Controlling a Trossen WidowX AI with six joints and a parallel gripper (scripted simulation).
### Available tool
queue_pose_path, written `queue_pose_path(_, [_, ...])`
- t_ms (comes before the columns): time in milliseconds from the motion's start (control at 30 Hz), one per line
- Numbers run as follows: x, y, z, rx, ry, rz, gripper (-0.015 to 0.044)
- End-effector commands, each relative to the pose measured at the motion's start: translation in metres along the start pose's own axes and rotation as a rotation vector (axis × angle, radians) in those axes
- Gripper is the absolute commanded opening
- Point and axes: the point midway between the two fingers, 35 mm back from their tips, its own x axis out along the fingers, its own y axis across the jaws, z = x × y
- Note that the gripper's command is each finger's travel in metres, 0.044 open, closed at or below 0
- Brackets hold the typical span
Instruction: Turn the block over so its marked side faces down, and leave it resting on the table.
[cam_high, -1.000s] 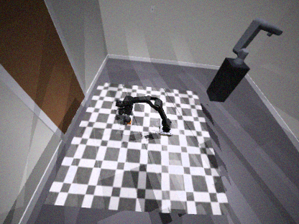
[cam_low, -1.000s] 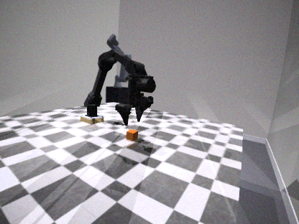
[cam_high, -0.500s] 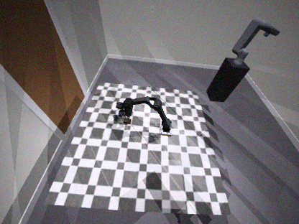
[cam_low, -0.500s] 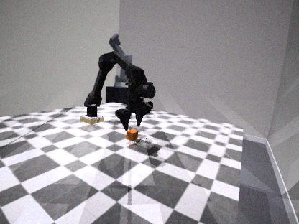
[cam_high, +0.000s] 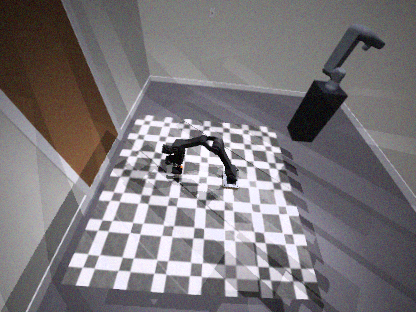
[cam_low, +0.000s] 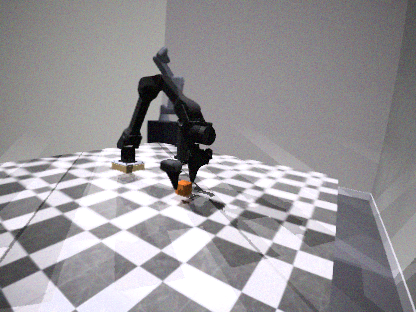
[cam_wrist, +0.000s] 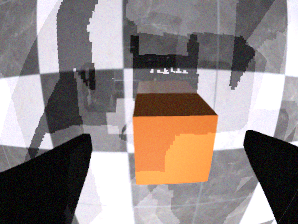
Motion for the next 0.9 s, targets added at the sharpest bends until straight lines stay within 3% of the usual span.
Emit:
queue_pose_path(0, [0.0064,-0.0002,-0.0022,0.004,0.01,-0.001,0.0414])
queue_pose_path(300, [0.0064,-0.0002,-0.0022,0.004,0.01,-0.001,0.0177])
queue_pose_path(867, [0.0064,-0.0002,-0.0022,0.004,0.01,-0.001,0.0064])
